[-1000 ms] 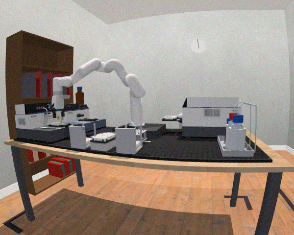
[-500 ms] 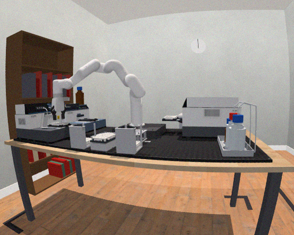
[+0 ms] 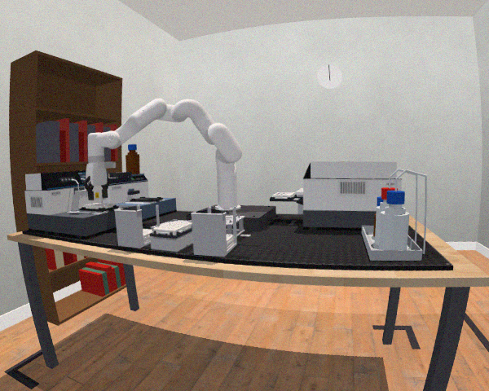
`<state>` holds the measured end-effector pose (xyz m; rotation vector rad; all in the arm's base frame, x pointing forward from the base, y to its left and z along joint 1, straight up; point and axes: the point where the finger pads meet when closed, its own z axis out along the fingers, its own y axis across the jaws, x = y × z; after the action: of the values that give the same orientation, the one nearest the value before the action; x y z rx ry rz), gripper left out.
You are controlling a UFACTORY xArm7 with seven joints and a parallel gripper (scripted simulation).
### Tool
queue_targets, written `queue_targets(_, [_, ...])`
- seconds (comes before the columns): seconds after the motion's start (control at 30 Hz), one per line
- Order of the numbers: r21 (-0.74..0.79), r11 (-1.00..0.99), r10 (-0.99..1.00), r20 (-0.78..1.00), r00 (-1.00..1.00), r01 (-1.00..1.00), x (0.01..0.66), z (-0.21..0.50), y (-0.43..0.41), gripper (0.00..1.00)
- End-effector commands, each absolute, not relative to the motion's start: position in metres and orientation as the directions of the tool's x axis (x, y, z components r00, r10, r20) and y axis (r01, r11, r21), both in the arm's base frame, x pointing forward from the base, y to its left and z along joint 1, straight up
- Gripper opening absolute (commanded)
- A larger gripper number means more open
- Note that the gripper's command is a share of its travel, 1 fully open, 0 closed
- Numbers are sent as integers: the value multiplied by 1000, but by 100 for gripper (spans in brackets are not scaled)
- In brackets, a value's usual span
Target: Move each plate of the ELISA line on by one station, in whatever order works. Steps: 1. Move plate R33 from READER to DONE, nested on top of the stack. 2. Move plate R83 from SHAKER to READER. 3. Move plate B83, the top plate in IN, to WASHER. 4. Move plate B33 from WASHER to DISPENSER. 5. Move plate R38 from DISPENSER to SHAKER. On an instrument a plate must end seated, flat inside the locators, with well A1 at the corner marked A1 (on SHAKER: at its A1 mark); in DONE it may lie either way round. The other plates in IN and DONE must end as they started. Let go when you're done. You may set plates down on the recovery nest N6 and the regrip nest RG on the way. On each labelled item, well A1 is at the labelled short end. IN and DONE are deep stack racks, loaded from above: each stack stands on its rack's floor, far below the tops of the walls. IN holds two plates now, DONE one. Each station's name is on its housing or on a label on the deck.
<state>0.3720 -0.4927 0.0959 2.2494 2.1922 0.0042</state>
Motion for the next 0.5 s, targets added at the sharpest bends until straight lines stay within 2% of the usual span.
queue_targets(0.0, [5,-26,1000,-2,26,1000,373,98,-494,100])
queue_targets(0.47, [5,-26,1000,-2,26,1000,373,84,-494,100])
